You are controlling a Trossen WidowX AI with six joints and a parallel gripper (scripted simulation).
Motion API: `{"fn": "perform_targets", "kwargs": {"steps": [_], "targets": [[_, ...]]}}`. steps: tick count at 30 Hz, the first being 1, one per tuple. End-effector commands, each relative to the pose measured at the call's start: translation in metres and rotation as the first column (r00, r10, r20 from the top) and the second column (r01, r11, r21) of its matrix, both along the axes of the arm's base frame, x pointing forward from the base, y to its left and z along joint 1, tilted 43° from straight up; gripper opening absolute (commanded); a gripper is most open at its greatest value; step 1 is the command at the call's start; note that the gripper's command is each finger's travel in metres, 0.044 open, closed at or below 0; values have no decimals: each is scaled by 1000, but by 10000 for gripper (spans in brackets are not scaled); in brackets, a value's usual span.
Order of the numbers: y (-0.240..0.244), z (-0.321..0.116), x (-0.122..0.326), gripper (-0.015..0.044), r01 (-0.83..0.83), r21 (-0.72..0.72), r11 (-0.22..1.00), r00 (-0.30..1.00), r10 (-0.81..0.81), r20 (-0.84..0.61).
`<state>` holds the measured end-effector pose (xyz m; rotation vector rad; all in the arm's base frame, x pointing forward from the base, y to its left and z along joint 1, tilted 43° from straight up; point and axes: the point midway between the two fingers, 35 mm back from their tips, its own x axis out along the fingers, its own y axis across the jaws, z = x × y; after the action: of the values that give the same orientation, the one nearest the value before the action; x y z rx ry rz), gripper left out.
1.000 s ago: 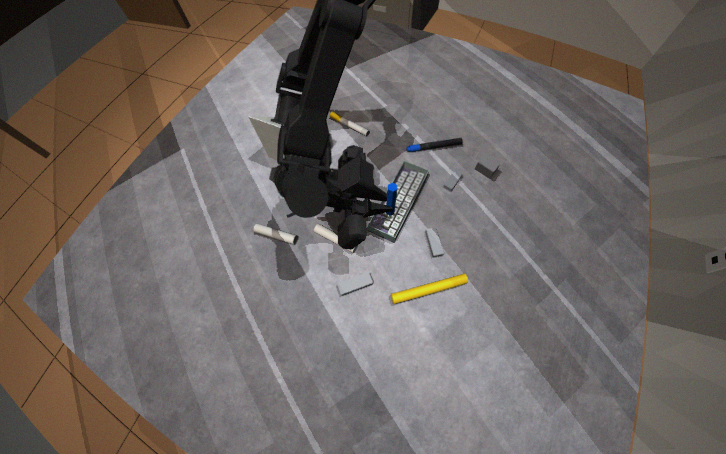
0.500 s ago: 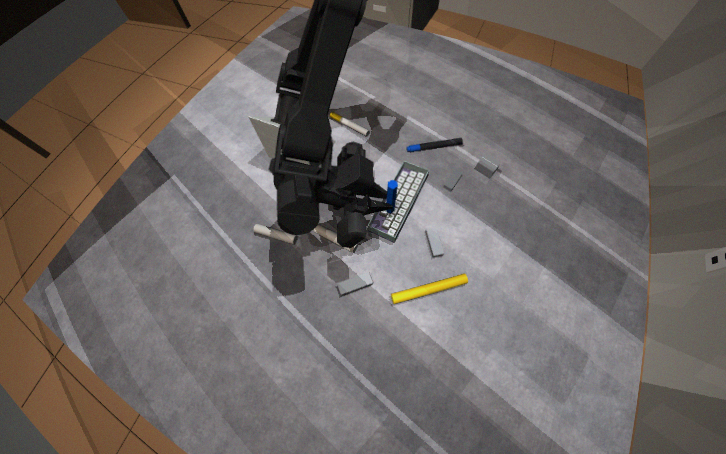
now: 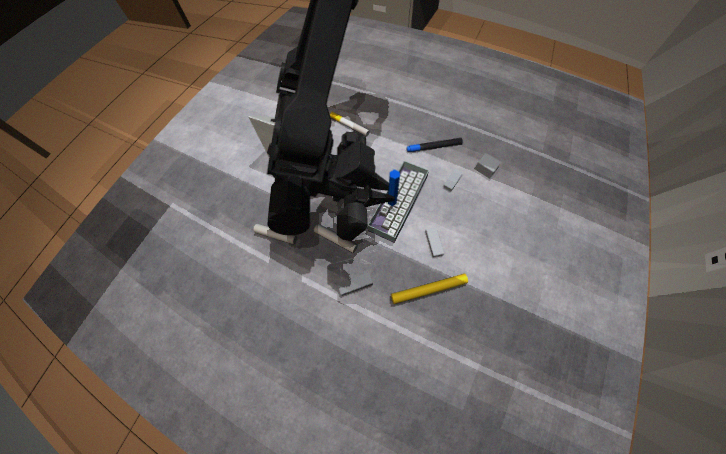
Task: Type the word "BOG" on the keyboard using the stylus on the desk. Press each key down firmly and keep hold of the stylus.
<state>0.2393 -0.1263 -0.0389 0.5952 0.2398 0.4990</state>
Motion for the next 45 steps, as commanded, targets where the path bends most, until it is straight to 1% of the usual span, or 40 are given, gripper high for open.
{"fn": "perform_targets", "kwargs": {"steps": [1,9,14,21,27,33,39,45], "targets": [[0,0,0,84,-3,0,1000,1000,3,-4],[19,3,3,31,-100,13,995,980,101,-172],[30,3,5,0,-136,15,991,948,134,-287],[41,4,6,0,-146,3,989,889,133,-438],[48,6,7,0,-120,-22,993,831,88,-549],[51,8,9,0,-65,-62,996,773,11,-634],[52,13,11,0,17,-112,994,718,-90,-690],[52,19,14,0,122,-163,979,668,-202,-716]]}}
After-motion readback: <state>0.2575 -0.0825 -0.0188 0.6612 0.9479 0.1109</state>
